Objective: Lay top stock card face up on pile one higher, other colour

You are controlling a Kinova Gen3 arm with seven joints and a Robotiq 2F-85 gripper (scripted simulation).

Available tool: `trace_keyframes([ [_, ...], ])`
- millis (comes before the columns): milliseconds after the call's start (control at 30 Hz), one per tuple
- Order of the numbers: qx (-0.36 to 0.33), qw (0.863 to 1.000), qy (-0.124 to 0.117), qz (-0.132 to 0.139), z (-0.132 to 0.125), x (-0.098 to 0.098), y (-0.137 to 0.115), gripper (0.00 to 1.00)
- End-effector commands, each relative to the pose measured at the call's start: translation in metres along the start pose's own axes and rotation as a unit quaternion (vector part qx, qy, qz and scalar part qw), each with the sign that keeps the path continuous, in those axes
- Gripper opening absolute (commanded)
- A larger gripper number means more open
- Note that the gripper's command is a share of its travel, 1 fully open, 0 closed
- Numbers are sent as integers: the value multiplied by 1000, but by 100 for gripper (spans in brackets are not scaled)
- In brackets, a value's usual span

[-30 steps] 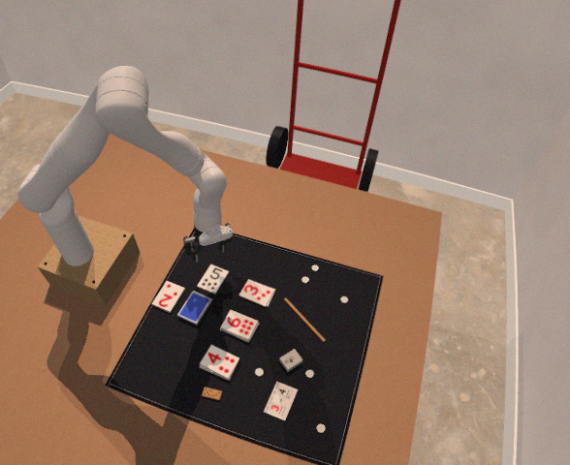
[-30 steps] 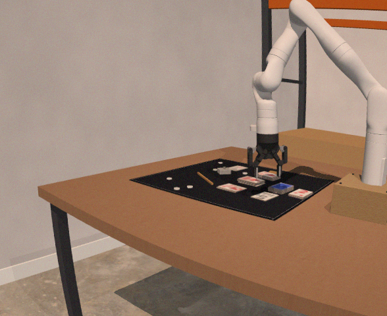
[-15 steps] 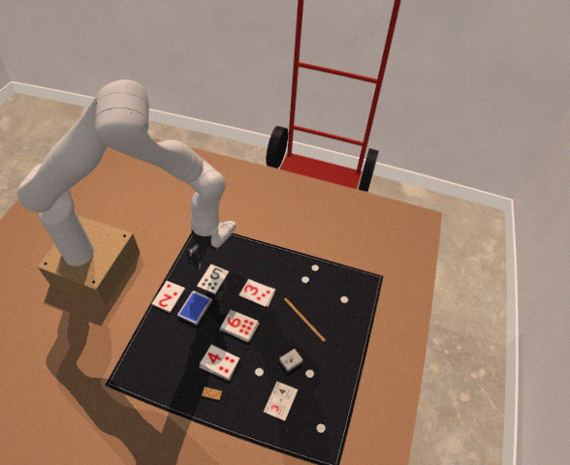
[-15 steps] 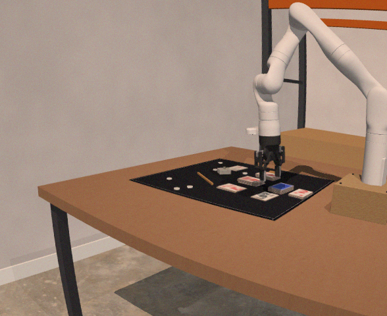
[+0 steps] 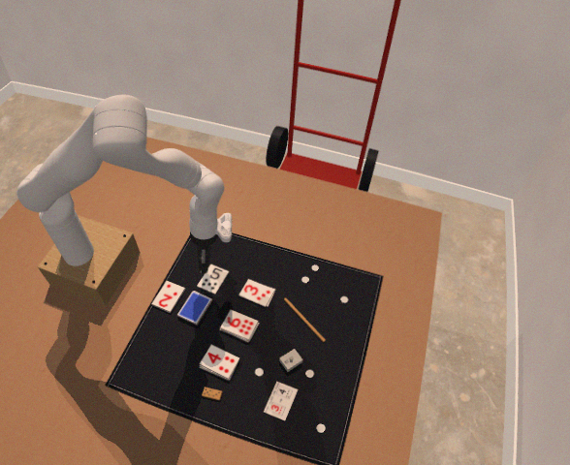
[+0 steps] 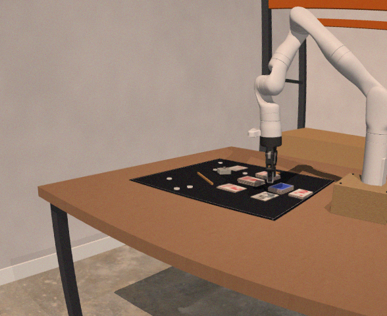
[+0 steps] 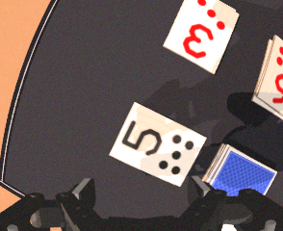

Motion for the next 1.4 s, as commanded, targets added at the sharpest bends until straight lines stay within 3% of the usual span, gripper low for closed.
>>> trace_keyframes([
  [0,36,999,-3,-1,4,-1,-1,85],
  [200,155,988,-4,5,7,-1,-3,85],
  [400,260,966,-3,13,9,-1,-6,85],
  [467,260,966,-3,13,9,-1,-6,85],
  [967,439,898,3,32,13,2,-14,85],
  [1033,439,898,3,32,13,2,-14,85],
  [1367,495,868,6,39,14,3,-18,85],
])
Point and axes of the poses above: the point where the finger pads meet when closed, its own x axis back along the fingers, its own z axis across the jaws, y = z × x, the point moved 3 cm from there along x, back along the fingers, and after that the axes turned 13 degrees about -x, right-handed, at the moved point
